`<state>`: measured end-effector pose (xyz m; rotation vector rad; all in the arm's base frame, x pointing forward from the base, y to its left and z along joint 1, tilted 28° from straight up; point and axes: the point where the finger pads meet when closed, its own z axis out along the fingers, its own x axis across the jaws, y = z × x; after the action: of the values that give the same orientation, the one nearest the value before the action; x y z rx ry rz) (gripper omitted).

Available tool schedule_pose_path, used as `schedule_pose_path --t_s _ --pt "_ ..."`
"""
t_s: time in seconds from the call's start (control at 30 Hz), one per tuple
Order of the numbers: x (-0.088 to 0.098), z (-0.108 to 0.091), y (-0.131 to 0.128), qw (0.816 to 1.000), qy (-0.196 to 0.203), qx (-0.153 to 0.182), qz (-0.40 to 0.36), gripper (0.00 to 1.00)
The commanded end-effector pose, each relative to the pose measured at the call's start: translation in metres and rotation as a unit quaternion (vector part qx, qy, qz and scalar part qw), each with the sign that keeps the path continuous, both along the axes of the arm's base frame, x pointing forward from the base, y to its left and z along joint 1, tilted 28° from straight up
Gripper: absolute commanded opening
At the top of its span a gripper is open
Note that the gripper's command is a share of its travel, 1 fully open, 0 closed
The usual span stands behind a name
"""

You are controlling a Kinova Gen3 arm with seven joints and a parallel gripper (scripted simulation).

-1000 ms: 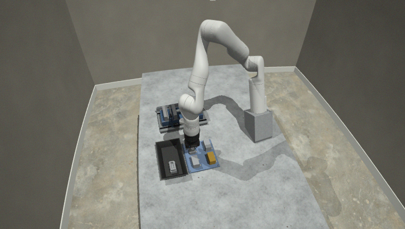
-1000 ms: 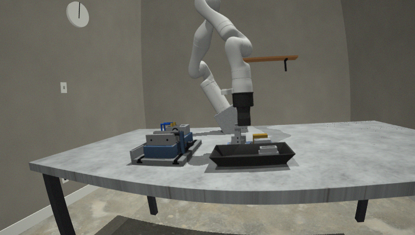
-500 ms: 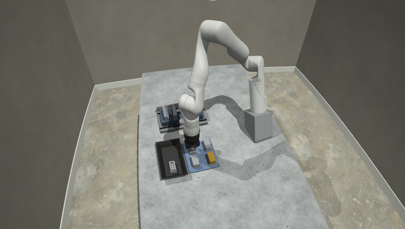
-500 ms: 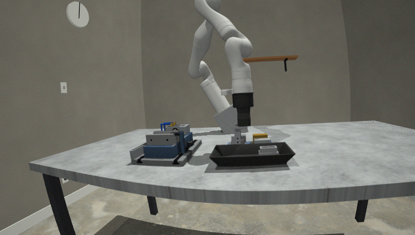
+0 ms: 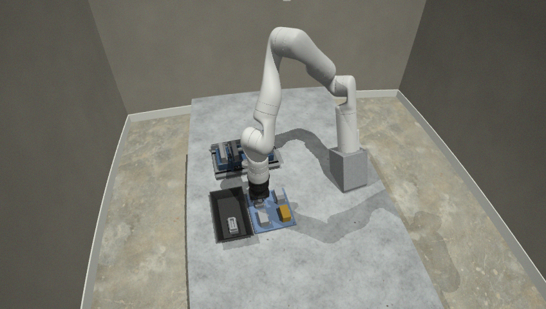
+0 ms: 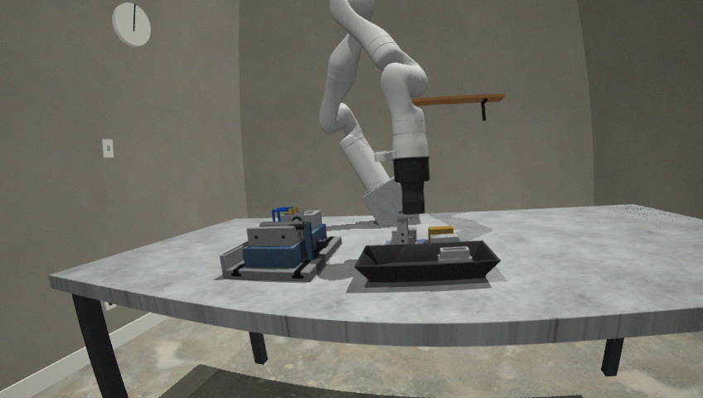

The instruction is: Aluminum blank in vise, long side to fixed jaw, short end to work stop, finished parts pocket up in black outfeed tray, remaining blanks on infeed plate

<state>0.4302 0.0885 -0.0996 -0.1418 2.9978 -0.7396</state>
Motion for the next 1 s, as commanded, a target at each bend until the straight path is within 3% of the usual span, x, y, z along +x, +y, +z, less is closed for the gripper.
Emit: schedule_pose_path --t_s 0.0,0.6,0.63,0.97 --pt "0.0005 0.0006 0.0009 1.000 -0.001 0.001 0.000 1.00" --pt "0.0005 0.0006 0.0009 1.000 -0.001 0.001 0.000 1.00" --pt "0.0005 0.0006 0.0009 1.000 -0.001 0.001 0.000 0.00" --pt "0.0005 0.0006 0.0009 1.000 -0.001 0.001 0.000 0.00"
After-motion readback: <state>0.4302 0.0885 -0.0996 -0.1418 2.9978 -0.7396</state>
